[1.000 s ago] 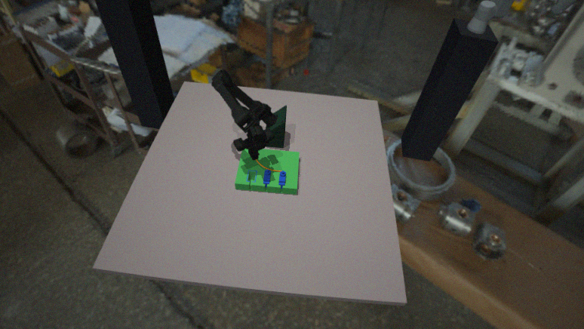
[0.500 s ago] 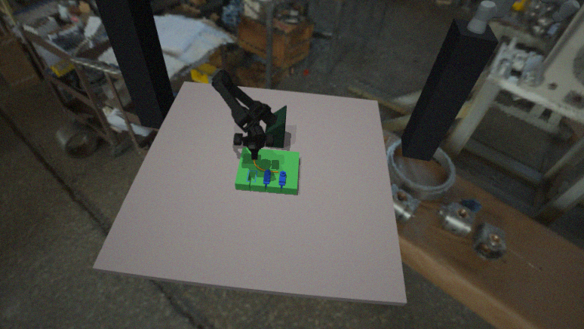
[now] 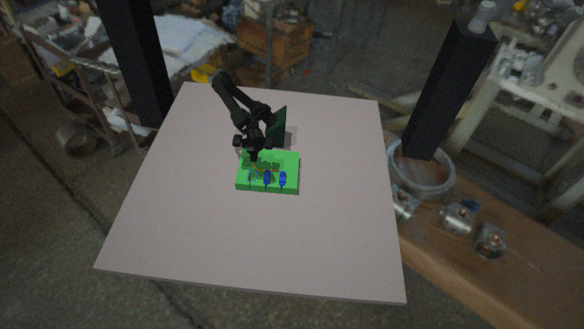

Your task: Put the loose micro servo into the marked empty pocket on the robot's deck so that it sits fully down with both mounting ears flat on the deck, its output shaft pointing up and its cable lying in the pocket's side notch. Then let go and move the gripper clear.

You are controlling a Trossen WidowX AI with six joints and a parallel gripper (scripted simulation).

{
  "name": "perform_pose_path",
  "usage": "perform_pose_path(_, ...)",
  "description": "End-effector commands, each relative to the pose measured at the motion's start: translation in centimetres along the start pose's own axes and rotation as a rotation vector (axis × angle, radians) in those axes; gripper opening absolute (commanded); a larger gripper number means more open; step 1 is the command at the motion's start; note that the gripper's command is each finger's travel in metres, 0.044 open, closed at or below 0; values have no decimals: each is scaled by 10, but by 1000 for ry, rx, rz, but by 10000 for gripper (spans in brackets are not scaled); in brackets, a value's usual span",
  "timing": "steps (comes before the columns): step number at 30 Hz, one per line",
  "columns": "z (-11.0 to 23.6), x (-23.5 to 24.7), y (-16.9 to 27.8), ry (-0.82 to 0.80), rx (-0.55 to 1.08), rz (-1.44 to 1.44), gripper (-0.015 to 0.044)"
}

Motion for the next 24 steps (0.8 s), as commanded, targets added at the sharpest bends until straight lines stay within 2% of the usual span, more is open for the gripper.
perform_pose_path(1,1,-4,-18,3,-8,-1,0)
perform_pose_path(19,2,-20,-87,3,-10,-3,0)
perform_pose_path(24,2,-22,-92,3,-10,-4,0)
Point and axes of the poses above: the point midway between the two fingers, 35 mm back from their tips, its own z axis back along the fingers, its own x axis across the jaws, y = z × x, the point moved 1 cm from there along z, back along the fingers, and after that the axes turned 13 degrees about z, right-handed, at the moved point
